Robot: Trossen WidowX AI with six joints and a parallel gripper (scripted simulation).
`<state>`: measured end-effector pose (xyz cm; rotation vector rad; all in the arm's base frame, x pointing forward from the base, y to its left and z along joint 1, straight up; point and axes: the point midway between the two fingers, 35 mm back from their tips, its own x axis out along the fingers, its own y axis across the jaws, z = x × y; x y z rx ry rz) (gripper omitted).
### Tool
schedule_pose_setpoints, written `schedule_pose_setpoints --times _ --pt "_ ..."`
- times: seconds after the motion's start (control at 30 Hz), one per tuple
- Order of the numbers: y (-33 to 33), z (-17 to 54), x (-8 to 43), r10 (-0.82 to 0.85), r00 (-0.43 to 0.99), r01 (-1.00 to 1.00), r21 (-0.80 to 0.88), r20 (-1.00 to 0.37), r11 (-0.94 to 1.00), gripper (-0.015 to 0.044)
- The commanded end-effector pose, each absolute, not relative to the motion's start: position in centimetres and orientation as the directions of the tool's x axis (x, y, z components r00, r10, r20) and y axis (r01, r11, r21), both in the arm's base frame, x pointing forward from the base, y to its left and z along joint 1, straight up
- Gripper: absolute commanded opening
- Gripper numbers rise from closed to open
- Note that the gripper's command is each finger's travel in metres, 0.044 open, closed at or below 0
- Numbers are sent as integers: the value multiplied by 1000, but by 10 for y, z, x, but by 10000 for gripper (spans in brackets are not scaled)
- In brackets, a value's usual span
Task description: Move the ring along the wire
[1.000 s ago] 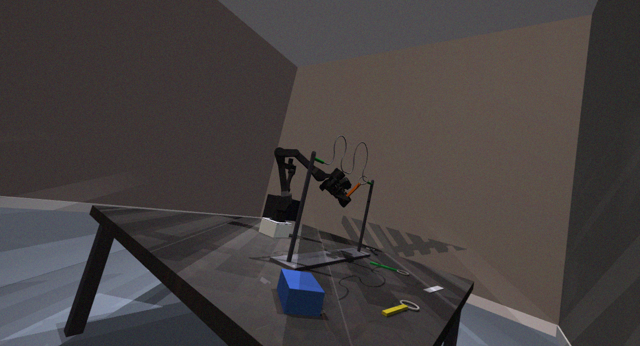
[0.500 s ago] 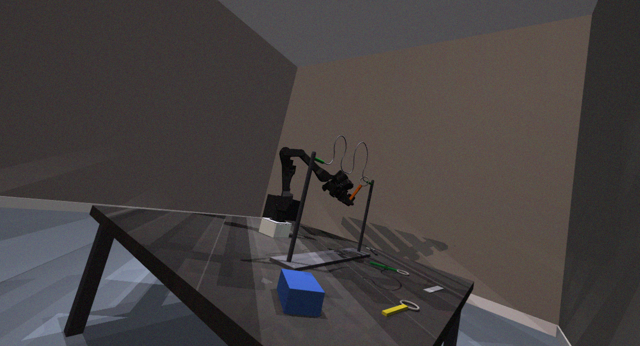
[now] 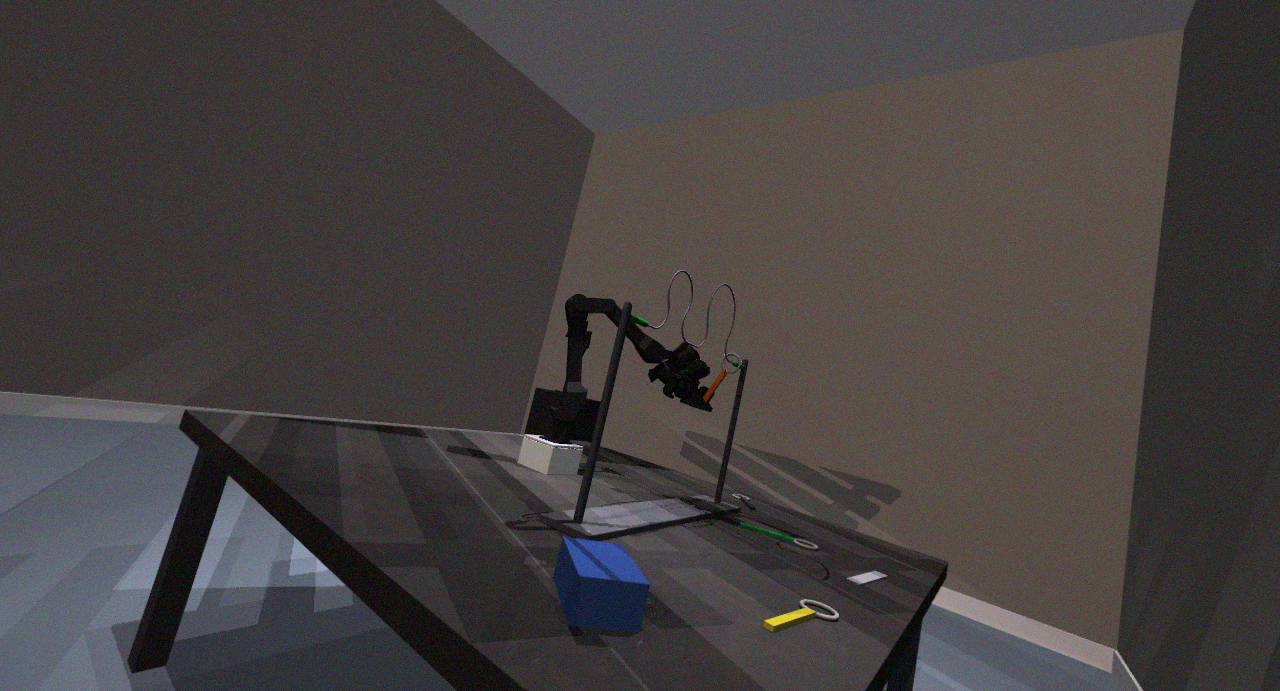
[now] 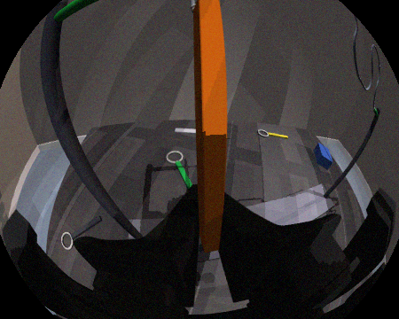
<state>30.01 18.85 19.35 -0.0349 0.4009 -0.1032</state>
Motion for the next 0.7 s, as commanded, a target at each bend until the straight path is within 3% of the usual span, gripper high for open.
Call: schedule_pose_setpoints --times 0.0,0.67 --pt "196 196 300 -100 917 94 -35 -386 995 -150" --pt "217 196 300 -97 917 94 -26 -386 995 -150"
